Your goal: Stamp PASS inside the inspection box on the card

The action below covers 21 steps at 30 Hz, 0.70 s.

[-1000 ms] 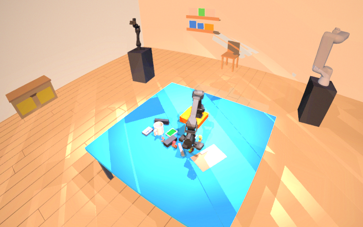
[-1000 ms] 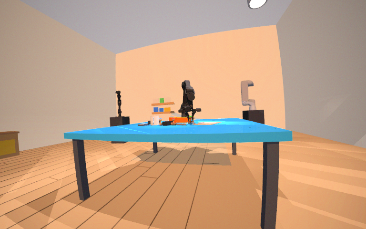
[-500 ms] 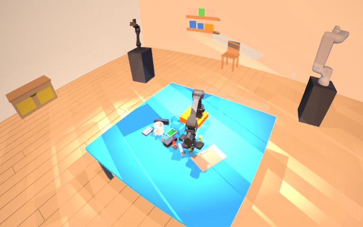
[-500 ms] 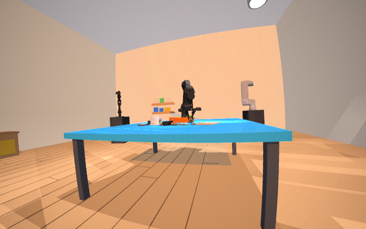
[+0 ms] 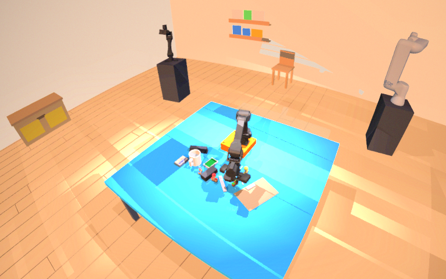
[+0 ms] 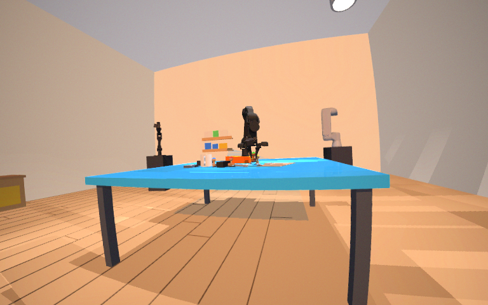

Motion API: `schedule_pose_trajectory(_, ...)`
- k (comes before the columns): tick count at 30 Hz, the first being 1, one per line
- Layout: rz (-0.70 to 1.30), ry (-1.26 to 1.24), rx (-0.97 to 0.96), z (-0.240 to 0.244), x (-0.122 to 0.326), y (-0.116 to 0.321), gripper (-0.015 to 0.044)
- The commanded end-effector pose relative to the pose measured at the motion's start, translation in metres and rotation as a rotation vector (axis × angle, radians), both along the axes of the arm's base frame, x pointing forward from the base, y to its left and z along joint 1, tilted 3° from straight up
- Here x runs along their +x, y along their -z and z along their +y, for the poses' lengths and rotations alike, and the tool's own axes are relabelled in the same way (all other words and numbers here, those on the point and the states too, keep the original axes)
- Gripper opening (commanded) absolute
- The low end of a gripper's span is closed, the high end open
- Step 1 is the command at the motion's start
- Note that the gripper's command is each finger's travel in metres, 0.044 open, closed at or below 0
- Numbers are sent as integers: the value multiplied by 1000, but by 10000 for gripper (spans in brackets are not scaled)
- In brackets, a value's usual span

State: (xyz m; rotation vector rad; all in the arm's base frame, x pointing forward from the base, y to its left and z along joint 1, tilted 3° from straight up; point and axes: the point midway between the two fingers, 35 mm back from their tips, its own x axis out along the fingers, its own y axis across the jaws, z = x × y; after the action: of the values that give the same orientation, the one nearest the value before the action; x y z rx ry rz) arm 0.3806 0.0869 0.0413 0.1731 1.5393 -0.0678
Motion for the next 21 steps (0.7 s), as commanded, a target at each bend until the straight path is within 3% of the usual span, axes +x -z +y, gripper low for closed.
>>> schedule_pose_trajectory(1, 0, -4, 3, 0, 0, -3, 0)
schedule_pose_trajectory(21, -1, -4, 5, 0, 0, -13, 0)
